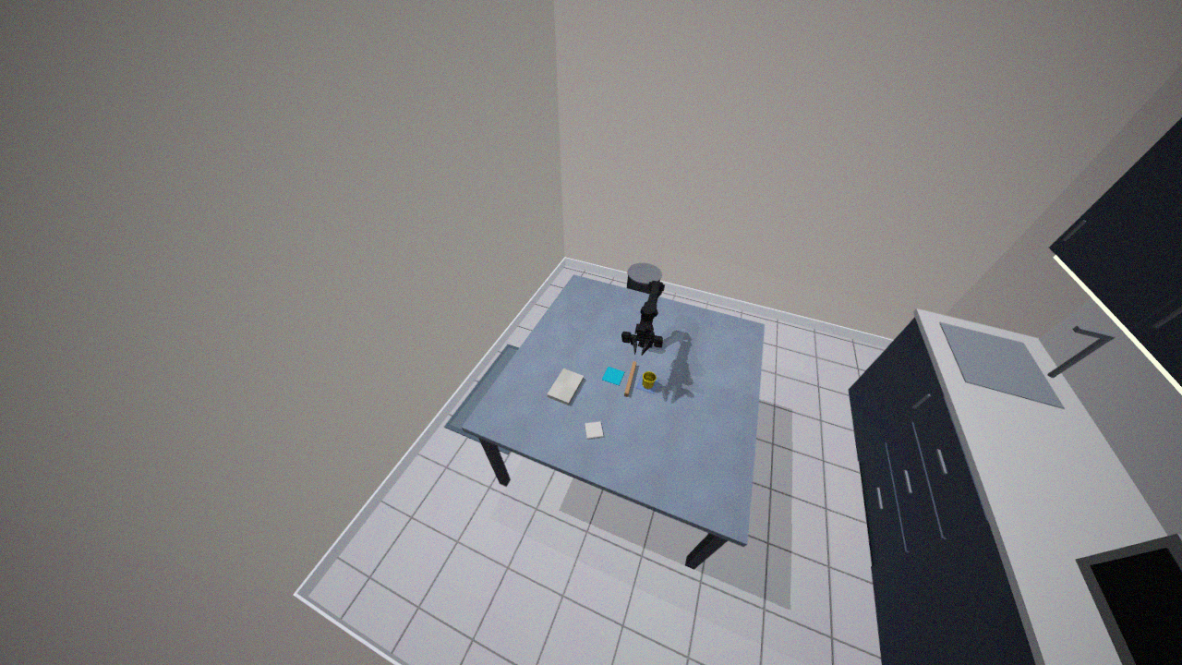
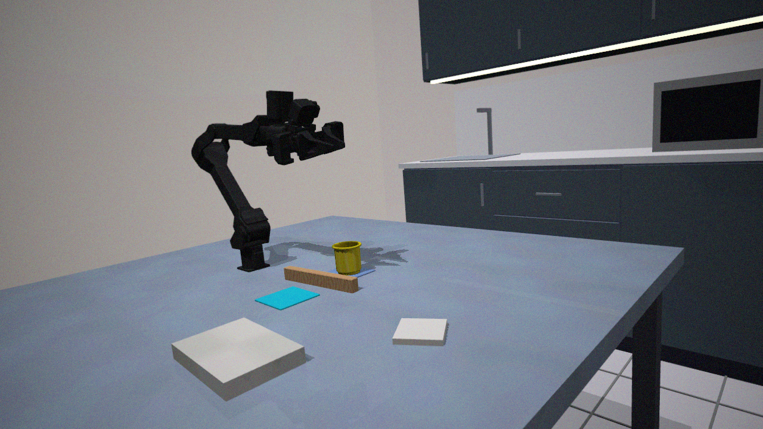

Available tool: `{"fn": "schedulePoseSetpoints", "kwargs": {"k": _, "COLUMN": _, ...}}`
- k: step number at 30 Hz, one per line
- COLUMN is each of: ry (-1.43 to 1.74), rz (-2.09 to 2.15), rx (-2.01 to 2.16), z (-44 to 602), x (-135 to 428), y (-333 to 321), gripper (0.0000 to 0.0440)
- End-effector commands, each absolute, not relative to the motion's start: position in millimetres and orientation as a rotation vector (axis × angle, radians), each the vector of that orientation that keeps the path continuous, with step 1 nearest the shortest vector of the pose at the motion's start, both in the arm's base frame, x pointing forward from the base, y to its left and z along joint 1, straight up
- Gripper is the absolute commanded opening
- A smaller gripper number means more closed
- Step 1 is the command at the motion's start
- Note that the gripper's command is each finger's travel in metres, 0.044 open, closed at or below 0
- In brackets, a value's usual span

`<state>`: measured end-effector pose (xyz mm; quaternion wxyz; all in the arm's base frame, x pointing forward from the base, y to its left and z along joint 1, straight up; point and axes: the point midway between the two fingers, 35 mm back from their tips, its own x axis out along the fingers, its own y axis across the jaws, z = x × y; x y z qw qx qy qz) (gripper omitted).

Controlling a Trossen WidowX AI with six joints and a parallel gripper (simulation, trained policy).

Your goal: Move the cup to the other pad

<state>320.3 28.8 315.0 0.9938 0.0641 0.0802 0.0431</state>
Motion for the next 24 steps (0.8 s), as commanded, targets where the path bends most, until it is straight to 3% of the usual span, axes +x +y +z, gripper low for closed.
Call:
{"fn": "schedulePoseSetpoints", "kwargs": {"k": 1, "ry": 0.207, "rz": 0.103, "rx": 0.176, "z": 316.3, "x": 321.8, "y": 35.9, "gripper": 0.0139}}
{"fn": "schedulePoseSetpoints", "kwargs": {"k": 13, "ry": 0.35, "rz": 0.113, "rx": 0.309, "z": 316.0, "x": 323.7, "y": 51.7, "gripper": 0.0125}}
{"fn": "schedulePoseSetpoints", "kwargs": {"k": 24, "ry": 0.494, "rz": 0.097, "rx": 0.443, "z": 314.5, "x": 323.5, "y": 66.4, "gripper": 0.0138}}
